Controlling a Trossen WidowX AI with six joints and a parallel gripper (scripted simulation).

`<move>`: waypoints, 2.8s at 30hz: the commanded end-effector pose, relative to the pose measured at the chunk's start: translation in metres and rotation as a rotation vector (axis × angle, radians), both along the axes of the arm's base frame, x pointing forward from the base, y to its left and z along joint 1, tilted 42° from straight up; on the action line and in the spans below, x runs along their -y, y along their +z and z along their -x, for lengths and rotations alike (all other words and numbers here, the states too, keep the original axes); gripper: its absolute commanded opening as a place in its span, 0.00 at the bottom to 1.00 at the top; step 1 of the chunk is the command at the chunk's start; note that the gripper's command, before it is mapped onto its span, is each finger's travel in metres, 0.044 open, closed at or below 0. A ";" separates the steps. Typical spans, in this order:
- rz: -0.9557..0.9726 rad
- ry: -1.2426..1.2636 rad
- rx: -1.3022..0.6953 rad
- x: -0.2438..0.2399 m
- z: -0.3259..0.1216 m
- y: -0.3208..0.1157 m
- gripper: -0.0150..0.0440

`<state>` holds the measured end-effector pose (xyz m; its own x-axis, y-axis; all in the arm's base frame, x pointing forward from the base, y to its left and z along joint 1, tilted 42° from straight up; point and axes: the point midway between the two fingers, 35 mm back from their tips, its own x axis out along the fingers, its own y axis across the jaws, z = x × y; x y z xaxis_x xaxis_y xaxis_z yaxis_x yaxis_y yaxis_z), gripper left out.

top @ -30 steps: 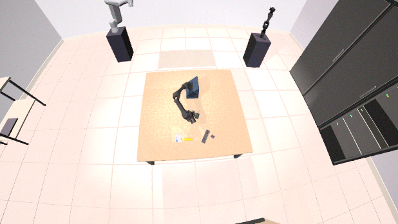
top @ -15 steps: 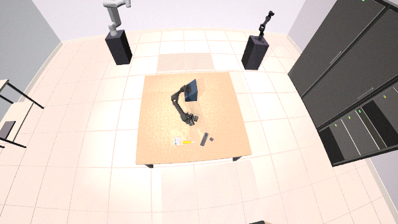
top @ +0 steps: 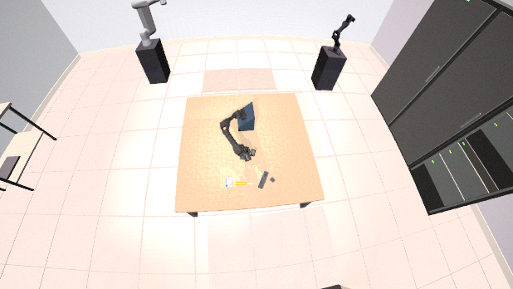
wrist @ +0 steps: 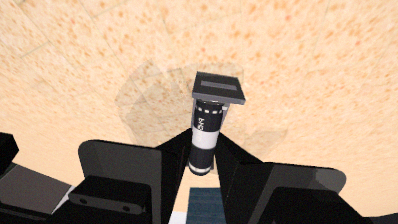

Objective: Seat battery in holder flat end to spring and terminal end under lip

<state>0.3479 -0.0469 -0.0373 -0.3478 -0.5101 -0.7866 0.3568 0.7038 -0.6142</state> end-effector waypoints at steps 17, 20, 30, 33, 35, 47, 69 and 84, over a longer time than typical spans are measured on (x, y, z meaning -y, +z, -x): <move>0.035 0.069 0.087 0.002 -0.003 -0.005 0.38; 0.040 0.078 0.097 0.002 -0.003 -0.006 0.38; 0.055 0.105 0.129 0.003 -0.001 -0.007 0.38; 0.059 0.112 0.138 0.003 0.000 -0.007 0.38; 0.062 0.117 0.145 0.003 0.000 -0.008 0.38; 0.078 0.146 0.183 0.004 0.003 -0.008 0.38; 0.108 0.203 0.257 0.005 0.007 -0.009 0.38; 0.128 0.243 0.307 0.006 0.010 -0.010 0.38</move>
